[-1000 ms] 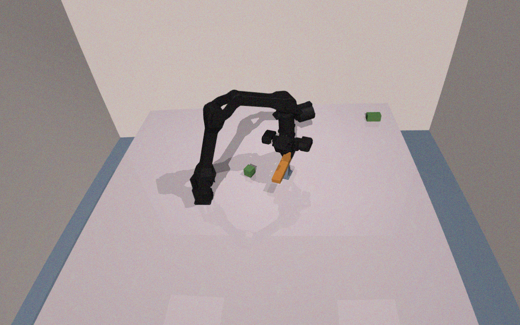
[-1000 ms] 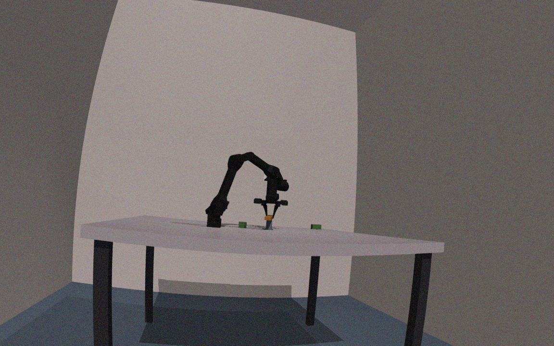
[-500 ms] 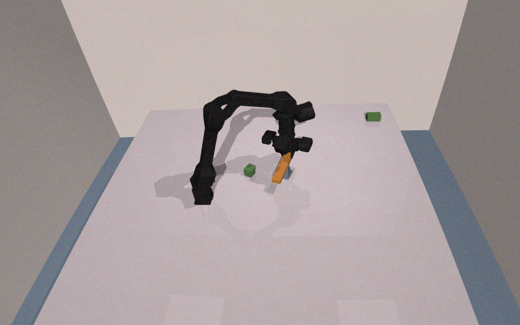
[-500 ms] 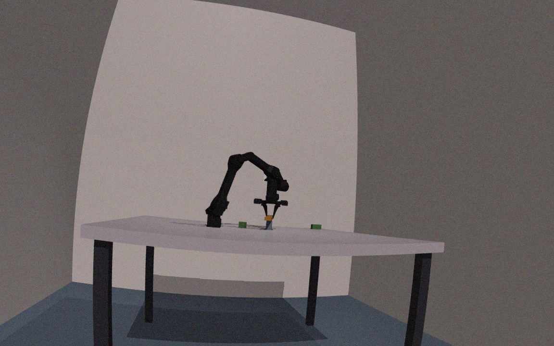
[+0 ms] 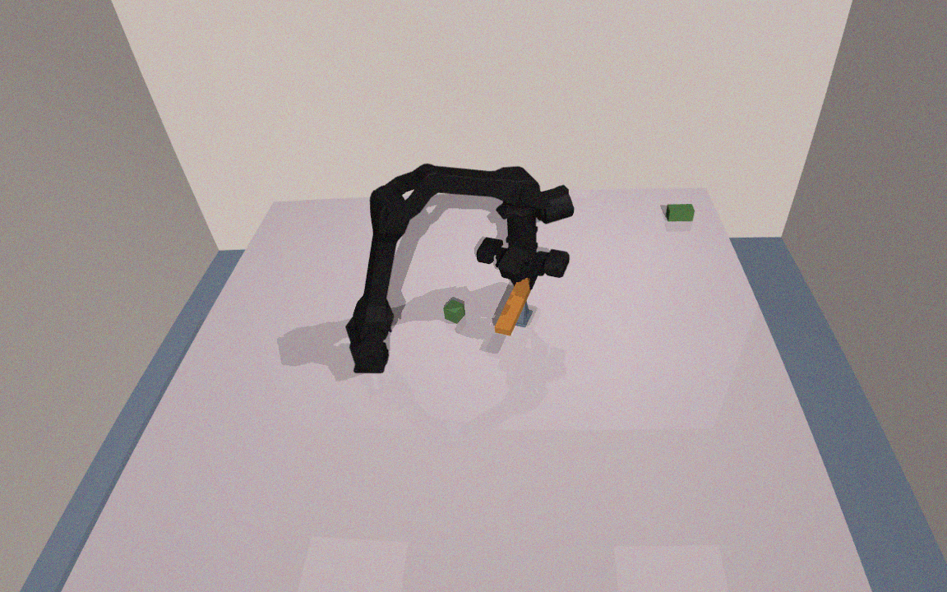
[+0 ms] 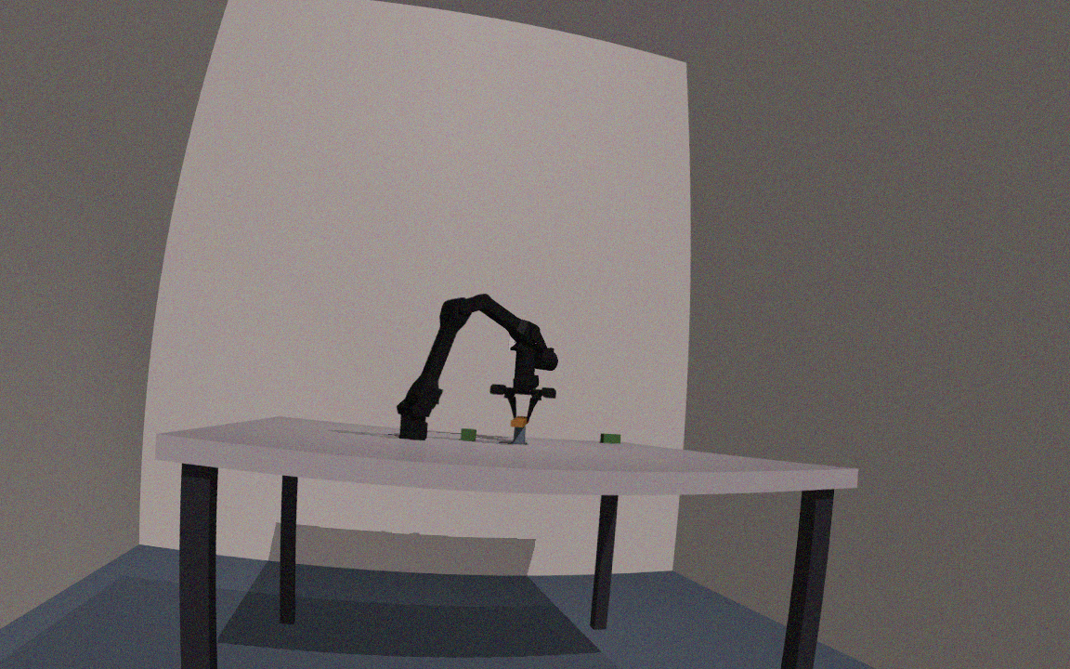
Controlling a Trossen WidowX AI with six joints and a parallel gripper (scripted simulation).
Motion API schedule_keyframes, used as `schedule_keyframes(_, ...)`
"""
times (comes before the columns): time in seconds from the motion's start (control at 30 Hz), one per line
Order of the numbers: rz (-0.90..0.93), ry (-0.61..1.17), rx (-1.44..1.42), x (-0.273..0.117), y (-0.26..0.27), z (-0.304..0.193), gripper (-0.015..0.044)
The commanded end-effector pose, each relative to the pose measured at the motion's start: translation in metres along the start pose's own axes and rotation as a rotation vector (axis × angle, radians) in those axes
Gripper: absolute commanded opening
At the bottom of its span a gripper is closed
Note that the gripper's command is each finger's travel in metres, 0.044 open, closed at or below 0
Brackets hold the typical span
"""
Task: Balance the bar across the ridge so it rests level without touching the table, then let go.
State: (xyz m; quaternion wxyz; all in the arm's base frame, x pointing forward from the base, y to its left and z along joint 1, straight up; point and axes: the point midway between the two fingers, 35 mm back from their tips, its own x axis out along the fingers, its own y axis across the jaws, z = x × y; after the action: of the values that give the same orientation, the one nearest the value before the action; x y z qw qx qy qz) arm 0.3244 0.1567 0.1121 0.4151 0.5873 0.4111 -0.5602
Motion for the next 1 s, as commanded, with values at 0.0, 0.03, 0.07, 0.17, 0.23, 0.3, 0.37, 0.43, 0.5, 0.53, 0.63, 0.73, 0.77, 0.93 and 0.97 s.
schedule_keyframes(0.0,0.001,-0.001,0.002,0.0008,0.0003,0.0002,0.0000)
schedule_keyframes(0.03,0.001,-0.001,0.002,0.0009,0.0003,0.0002,0.0000)
schedule_keyframes(0.07,0.001,-0.001,0.002,0.0009,0.0002,0.0002,0.0000)
schedule_keyframes(0.17,0.001,-0.001,0.002,0.0012,0.0002,0.0002,0.0000)
schedule_keyframes(0.23,0.001,-0.001,0.002,0.0014,0.0002,0.0003,0.0000)
schedule_keyframes(0.3,0.001,-0.001,0.002,0.0015,0.0002,0.0003,0.0000)
schedule_keyframes(0.37,0.001,-0.001,0.002,0.0018,0.0002,0.0003,0.0000)
schedule_keyframes(0.43,0.001,-0.001,0.002,0.0019,0.0001,0.0003,0.0000)
schedule_keyframes(0.5,0.001,-0.001,0.002,0.0021,0.0001,0.0003,0.0000)
schedule_keyframes(0.53,0.001,-0.001,0.002,0.0021,0.0001,0.0003,0.0000)
schedule_keyframes(0.63,0.001,-0.001,0.002,0.0024,0.0001,0.0003,0.0000)
schedule_keyframes(0.73,0.001,-0.001,0.002,0.0026,0.0001,0.0003,0.0000)
schedule_keyframes(0.77,0.001,-0.001,0.002,0.0028,0.0000,0.0003,0.0000)
schedule_keyframes(0.93,0.001,-0.001,0.002,0.0031,0.0000,0.0003,0.0000)
schedule_keyframes(0.97,0.001,-0.001,0.002,0.0032,0.0000,0.0003,0.0000)
